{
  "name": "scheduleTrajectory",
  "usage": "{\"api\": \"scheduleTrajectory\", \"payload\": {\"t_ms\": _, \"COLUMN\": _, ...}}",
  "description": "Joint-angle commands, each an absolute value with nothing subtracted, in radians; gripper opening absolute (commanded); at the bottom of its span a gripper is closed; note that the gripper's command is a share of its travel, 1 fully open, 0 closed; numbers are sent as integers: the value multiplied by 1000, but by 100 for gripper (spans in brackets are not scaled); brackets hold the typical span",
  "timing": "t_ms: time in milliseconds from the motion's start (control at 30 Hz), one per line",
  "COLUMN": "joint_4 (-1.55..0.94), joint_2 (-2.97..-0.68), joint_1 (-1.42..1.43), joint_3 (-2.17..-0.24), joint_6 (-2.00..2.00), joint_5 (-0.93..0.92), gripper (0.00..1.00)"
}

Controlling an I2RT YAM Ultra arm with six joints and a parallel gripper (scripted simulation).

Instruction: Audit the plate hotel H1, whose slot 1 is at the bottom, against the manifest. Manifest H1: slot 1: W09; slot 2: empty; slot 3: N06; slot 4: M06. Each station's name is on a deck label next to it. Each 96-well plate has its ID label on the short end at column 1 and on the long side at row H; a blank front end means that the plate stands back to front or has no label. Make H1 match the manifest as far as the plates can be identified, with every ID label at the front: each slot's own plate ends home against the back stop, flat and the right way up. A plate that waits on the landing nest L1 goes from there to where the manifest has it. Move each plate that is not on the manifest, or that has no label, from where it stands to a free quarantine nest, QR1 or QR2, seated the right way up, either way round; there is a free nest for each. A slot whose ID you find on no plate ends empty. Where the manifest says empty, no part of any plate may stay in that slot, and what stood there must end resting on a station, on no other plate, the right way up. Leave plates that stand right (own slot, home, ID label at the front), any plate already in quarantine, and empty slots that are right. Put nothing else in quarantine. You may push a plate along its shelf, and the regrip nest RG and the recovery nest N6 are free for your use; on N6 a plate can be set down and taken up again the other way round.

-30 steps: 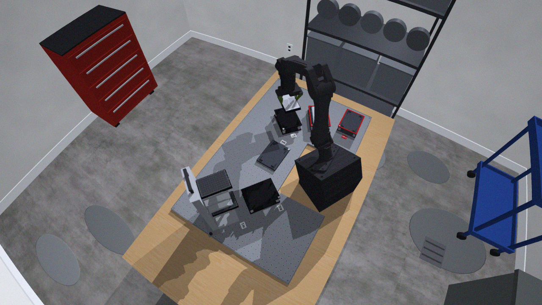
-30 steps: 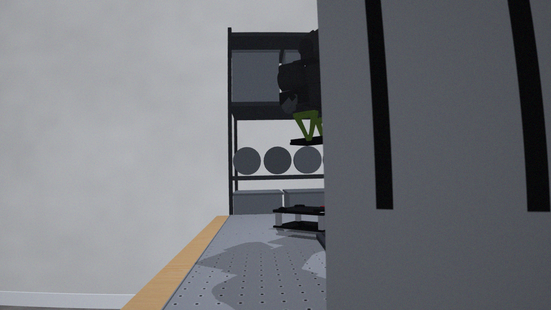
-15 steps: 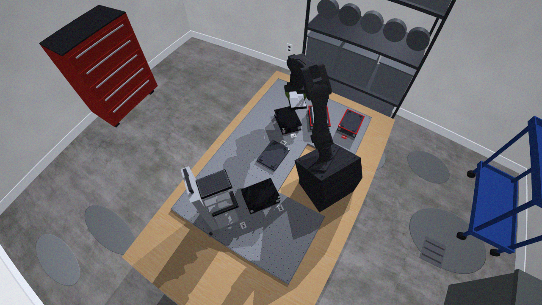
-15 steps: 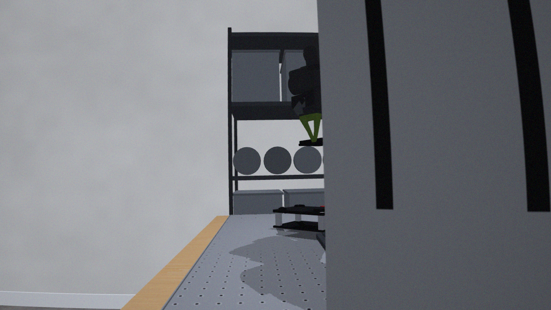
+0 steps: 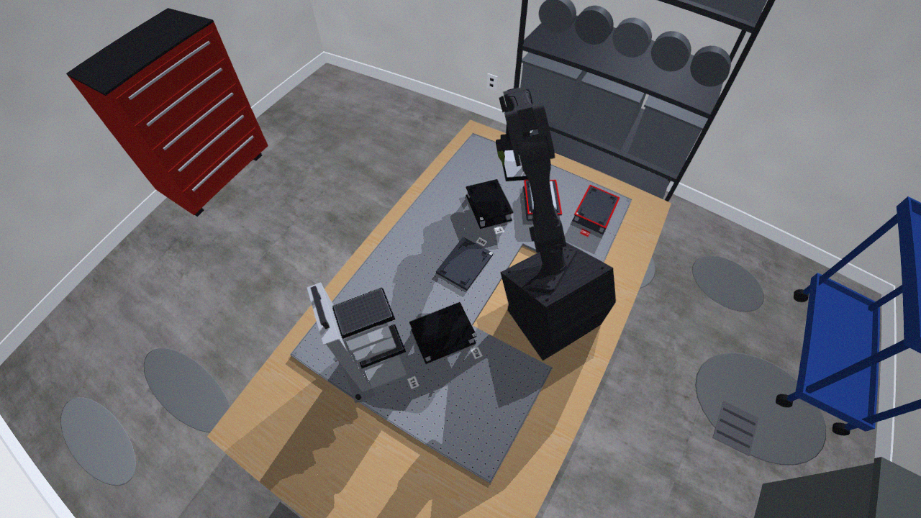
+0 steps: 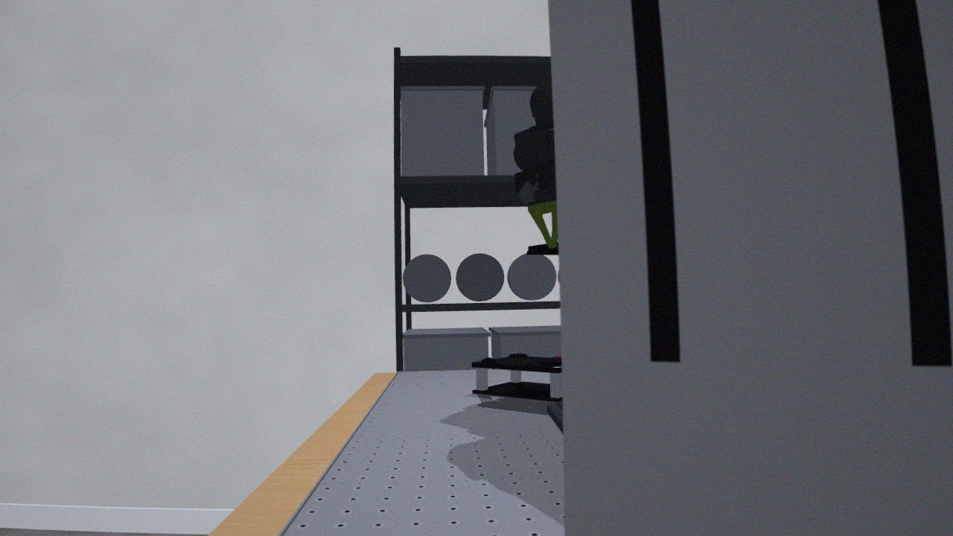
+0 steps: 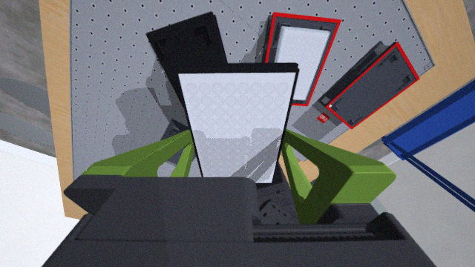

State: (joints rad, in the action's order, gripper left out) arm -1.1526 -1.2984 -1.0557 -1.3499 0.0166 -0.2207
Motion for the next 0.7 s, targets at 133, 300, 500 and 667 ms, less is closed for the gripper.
{"api": "scheduleTrajectory", "payload": {"t_ms": 133, "joint_4": -1175, "joint_2": -1343, "joint_1": -1131, "joint_3": -1405, "joint_6": -78, "joint_5": -274, "gripper": 85}}
{"api": "scheduleTrajectory", "payload": {"t_ms": 300, "joint_4": -1182, "joint_2": -1378, "joint_1": -1192, "joint_3": -1432, "joint_6": -134, "joint_5": -300, "gripper": 85}}
{"api": "scheduleTrajectory", "payload": {"t_ms": 500, "joint_4": -1192, "joint_2": -1425, "joint_1": -1258, "joint_3": -1470, "joint_6": -197, "joint_5": -328, "gripper": 85}}
{"api": "scheduleTrajectory", "payload": {"t_ms": 667, "joint_4": -1199, "joint_2": -1451, "joint_1": -1289, "joint_3": -1493, "joint_6": -228, "joint_5": -341, "gripper": 85}}
